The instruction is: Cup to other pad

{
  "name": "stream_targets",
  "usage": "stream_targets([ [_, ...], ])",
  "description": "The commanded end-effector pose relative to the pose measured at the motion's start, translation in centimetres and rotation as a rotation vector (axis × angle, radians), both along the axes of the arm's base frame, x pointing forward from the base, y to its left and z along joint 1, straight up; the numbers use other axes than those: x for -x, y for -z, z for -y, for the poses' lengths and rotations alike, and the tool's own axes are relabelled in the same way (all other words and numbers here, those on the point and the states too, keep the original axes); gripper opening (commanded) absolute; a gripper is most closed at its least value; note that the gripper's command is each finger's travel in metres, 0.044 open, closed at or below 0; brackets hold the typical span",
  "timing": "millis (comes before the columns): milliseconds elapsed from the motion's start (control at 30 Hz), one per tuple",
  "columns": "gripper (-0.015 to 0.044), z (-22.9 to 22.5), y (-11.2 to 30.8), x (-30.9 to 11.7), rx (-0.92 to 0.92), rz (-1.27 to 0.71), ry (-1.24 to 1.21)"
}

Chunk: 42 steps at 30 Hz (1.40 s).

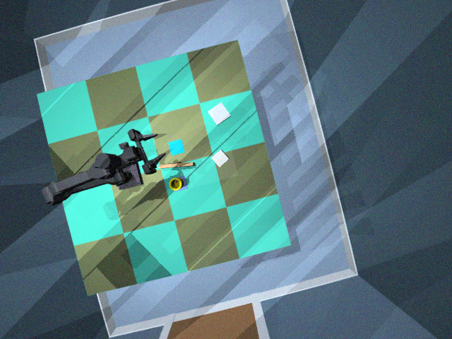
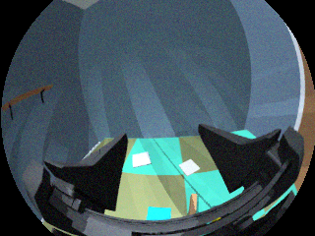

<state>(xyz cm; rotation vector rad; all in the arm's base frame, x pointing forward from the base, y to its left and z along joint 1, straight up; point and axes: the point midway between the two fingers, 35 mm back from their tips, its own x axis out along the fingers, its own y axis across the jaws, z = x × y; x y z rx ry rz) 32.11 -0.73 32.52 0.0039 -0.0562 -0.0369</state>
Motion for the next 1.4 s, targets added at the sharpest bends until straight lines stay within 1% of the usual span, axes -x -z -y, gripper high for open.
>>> stream_targets([
  [0, 0.0374, 0.2, 0.3, -0.2, 0.015, -0.018, 0.006],
  [67, 0.0321, 1.8, 2.7, -1.3, 0.134, -0.163, 0.049],
  [133, 0.0269, 4.4, 6.5, -2.1, 0.302, -0.396, 0.078],
  [200, 0.0216, 6.9, 10.1, -2.0, 0.439, -0.621, 0.063],
  [267, 0.0167, 8.6, 12.5, -1.3, 0.523, -0.782, 0.024],
  [367, 0.0167, 10.8, 15.8, 0.5, 0.613, -1.018, -0.073],
  [467, 0.0167, 12.4, 18.4, 2.9, 0.660, -1.223, -0.211],
  [600, 0.0167, 13.9, 20.9, 6.6, 0.687, -1.439, -0.483],
  [667, 0.0167, 14.2, 21.5, 8.1, 0.687, -1.492, -0.613],
  [733, 0.0167, 14.2, 21.7, 8.6, 0.684, -1.508, -0.666],
  [1133, 0.0167, 13.9, 21.8, 8.6, 0.684, -1.508, -0.666],
  [1367, 0.0167, 13.9, 22.8, 8.5, 0.684, -1.508, -0.666],
])
